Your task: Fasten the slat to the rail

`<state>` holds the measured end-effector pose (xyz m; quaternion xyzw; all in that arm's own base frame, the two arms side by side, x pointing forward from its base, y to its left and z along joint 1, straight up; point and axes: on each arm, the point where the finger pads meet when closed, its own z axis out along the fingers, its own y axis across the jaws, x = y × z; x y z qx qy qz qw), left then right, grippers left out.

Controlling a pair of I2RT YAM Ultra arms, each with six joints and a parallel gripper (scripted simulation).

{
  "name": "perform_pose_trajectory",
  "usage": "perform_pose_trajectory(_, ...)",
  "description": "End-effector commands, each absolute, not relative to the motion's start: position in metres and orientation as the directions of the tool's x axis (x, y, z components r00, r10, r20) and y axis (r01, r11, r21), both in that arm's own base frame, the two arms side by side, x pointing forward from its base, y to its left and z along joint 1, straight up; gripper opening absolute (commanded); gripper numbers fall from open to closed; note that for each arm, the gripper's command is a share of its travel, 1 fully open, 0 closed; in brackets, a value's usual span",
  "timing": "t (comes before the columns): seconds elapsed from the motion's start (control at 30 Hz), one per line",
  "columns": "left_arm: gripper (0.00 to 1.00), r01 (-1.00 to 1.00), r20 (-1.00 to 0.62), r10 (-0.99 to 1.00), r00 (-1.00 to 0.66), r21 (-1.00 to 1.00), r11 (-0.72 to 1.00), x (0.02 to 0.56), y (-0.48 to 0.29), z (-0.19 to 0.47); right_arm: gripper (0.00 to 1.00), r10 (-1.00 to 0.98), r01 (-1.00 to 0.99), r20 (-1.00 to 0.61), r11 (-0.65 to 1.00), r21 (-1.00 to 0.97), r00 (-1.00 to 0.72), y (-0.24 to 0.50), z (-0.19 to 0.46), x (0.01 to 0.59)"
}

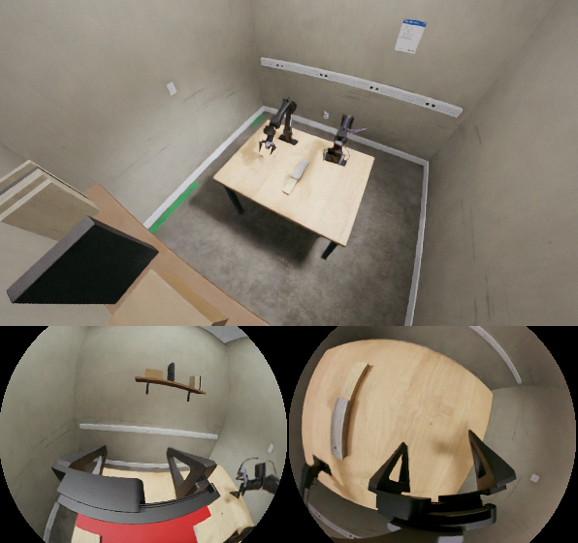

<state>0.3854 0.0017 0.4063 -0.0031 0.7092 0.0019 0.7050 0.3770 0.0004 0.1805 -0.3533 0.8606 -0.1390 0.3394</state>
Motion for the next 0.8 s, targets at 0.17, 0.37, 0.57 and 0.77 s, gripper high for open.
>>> perform_pose_trajectory(0.17,1.0,0.0,-1.0,0.0,0.012,0.0,1.0,0.381,0.001,0.412,1.0,-0.816,-0.684,-0.312,0.578,-0.446,-0.487,-0.002,0.144,0.354)
perform_pose_trajectory(0.37,1.0,0.0,-1.0,0.0,0.012,0.0,1.0,0.381,0.001,0.412,1.0,-0.879,-0.792,-0.203,0.477,-0.38,-0.432,-0.002,0.118,0.335)
perform_pose_trajectory(0.57,1.0,0.0,-1.0,0.0,0.012,0.0,1.0,0.381,0.001,0.412,1.0,-0.915,-0.855,-0.139,0.404,-0.324,-0.38,-0.002,0.104,0.321)
perform_pose_trajectory(0.77,1.0,0.0,-1.0,0.0,0.012,0.0,1.0,0.381,0.001,0.412,1.0,-0.958,-0.933,-0.062,0.286,-0.217,-0.279,-0.003,0.084,0.299)
